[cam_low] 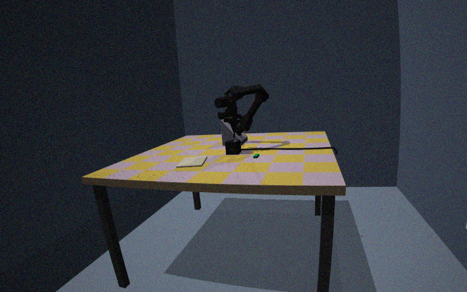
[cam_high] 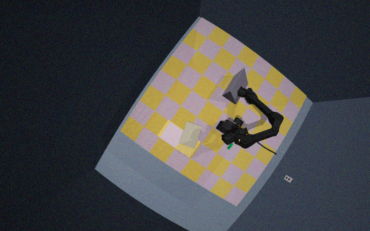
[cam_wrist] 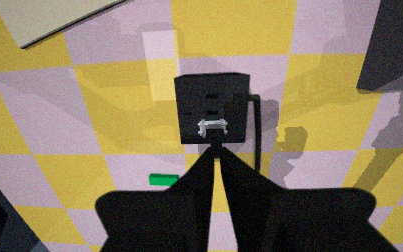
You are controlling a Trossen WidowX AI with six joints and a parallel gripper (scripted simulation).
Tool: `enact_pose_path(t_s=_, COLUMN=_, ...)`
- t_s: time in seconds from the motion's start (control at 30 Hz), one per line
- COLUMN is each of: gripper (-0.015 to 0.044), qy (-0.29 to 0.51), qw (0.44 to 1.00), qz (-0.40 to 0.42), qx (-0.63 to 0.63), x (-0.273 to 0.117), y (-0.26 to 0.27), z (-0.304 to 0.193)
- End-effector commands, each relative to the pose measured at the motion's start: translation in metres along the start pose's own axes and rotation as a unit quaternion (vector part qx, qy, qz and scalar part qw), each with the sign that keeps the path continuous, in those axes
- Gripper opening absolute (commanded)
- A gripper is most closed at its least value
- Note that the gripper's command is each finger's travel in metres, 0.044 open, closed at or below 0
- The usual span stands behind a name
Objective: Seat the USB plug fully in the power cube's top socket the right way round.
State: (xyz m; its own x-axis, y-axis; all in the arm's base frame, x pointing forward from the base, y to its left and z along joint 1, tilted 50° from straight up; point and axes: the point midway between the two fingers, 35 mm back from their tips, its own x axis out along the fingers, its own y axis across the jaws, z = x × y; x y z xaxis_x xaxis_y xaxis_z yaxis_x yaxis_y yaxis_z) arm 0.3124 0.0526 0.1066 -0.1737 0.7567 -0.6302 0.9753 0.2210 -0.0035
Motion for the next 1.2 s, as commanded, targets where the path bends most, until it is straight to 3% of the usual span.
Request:
enact_pose_path(t_s=0.0, gripper=0.0000, qy=0.004, qw=1.000, qz=0.002, qx=-0.002, x=0.0007, y=0.0004, z=-0.0007)
enact_pose_path(t_s=1.17, gripper=0.0000, qy=0.017, qw=1.000, qz=0.002, qx=-0.002, x=0.0049, y=0.0005, z=-0.0029)
